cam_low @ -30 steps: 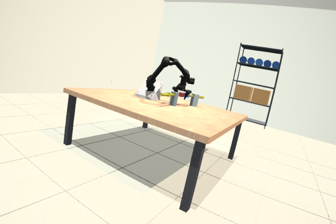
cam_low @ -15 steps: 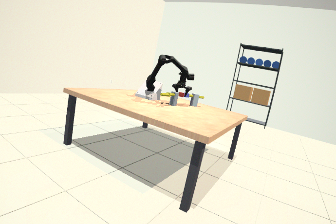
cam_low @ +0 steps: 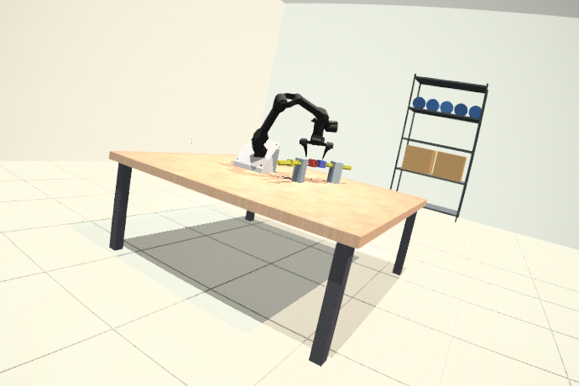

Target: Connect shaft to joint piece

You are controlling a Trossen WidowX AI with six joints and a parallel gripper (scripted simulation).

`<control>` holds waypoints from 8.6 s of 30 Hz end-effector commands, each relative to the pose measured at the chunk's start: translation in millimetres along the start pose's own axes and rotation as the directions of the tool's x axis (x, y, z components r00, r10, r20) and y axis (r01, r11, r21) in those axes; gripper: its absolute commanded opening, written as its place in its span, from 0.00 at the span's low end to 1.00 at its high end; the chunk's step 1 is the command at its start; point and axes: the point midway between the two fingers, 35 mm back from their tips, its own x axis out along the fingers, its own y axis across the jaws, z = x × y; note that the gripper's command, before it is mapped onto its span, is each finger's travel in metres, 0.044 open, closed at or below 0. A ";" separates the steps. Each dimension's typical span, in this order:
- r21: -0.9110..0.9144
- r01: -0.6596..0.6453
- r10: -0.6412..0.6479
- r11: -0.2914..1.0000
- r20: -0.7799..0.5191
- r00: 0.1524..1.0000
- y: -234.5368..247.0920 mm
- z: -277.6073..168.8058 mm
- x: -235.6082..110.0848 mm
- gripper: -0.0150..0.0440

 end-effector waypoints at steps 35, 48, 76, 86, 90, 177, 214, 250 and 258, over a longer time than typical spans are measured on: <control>-0.867 0.097 -0.039 0.489 0.090 0.995 -1.0 -13.8 -95.3 1.00; -0.671 0.004 -0.025 0.742 -0.021 0.999 -5.7 9.8 -87.1 1.00; 0.152 -0.052 0.095 0.987 -0.292 0.952 -31.4 63.6 -59.9 1.00; 0.408 0.000 0.156 0.913 -0.350 0.924 -41.5 76.5 -50.4 1.00; 0.408 0.000 0.156 0.913 -0.350 0.924 -41.5 76.5 -50.4 1.00; 0.390 -0.120 0.055 0.913 0.174 0.983 -142.0 297.3 12.0 1.00; 0.390 -0.119 0.054 0.913 0.175 0.983 -141.7 298.1 18.7 0.37; 0.405 -0.027 -0.034 0.914 0.143 0.989 -143.5 301.5 18.3 0.31; 0.406 -0.024 -0.037 0.914 0.141 0.989 -142.8 300.1 18.5 0.25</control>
